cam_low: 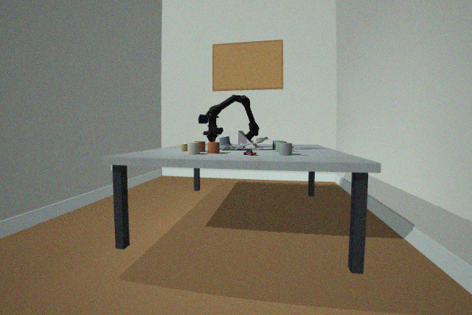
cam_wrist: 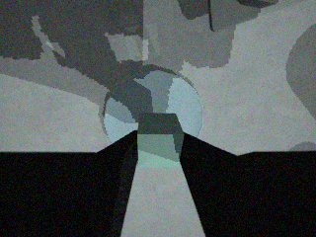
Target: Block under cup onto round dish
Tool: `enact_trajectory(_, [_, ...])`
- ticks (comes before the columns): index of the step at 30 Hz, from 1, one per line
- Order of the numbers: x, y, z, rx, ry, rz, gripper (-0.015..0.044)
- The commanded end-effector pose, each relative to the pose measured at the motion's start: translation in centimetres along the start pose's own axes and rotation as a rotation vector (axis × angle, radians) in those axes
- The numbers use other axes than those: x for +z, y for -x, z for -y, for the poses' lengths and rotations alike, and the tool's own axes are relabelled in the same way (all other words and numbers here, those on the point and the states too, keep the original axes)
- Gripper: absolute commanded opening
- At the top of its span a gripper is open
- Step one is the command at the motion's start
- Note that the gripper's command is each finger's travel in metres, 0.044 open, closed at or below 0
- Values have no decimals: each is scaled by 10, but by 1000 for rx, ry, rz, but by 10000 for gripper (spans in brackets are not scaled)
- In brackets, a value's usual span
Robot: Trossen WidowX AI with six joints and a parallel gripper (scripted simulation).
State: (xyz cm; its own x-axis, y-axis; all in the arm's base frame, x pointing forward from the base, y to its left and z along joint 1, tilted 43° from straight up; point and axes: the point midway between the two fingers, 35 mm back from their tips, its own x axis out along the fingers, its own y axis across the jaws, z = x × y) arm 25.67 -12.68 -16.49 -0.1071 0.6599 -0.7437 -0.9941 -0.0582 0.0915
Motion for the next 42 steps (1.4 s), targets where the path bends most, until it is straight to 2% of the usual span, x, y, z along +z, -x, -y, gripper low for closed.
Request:
enact_trajectory(1, [0,-5,-1,-1,-8,4,0])
enact_trajectory(11, [1,-19,-1,-1,-8,5,0])
enact_trajectory(26, [1,-16,0,1,1,0,394])
enact_trajectory(28, [0,-3,1,1,-2,0,440])
enact_trajectory(31, [0,40,-1,0,-9,3,440])
enact_trajectory(36, [0,45,-1,-1,-9,3,440])
enact_trajectory(40, [0,84,-4,-4,-19,7,440])
enact_trajectory(42, [0,86,-5,-4,-19,7,440])
